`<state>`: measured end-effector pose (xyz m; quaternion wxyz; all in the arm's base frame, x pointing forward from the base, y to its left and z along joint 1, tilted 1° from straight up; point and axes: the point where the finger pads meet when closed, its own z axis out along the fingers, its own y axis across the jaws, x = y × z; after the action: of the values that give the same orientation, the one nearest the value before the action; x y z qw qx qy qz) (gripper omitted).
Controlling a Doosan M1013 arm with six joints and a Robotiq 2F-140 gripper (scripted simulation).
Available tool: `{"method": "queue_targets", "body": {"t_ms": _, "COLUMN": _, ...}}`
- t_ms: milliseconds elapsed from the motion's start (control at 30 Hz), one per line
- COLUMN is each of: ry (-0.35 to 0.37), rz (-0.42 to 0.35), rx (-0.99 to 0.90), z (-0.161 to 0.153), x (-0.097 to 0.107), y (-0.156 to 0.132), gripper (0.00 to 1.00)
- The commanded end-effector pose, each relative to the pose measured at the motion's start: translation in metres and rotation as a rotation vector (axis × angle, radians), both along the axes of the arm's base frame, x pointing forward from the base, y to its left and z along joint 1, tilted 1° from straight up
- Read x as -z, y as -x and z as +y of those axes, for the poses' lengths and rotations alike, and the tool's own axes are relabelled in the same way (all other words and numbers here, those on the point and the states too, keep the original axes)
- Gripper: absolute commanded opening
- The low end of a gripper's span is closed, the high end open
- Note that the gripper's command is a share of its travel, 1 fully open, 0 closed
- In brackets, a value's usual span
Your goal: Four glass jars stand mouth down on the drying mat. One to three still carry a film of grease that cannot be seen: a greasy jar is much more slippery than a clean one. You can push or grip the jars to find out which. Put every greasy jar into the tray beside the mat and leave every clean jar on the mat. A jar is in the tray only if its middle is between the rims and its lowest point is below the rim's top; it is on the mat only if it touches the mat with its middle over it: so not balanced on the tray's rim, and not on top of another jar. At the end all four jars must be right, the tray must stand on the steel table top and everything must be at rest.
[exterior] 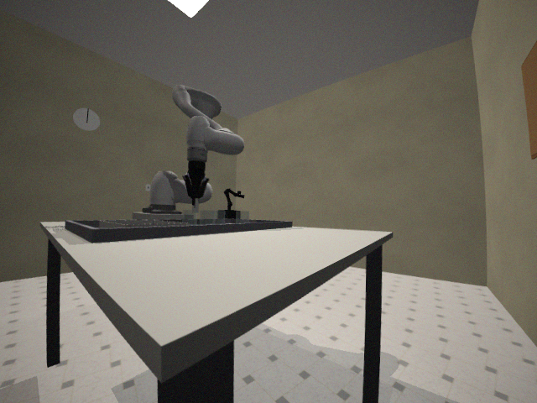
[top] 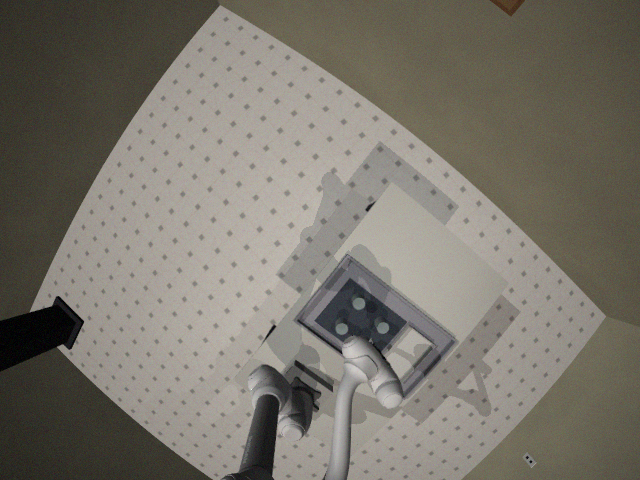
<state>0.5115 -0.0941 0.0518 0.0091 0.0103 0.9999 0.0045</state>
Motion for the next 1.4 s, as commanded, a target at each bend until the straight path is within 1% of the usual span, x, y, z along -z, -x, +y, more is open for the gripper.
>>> {"method": "queue_targets", "body": {"t_ms": 0, "ry": 0.0, "rz": 0.0, "rx": 0.0, "z": 0.0, "x": 0.0, "y": 0.0, "gripper": 0.0}}
{"method": "queue_targets", "body": {"t_ms": 1167, "ry": 0.0, "rz": 0.0, "rx": 0.0, "z": 0.0, "x": -0.004, "y": 0.005, "gripper": 0.0}}
{"method": "queue_targets", "body": {"t_ms": 1367, "ry": 0.0, "rz": 0.0, "rx": 0.0, "z": 0.0, "x": -0.001, "y": -0.005, "gripper": 0.0}}
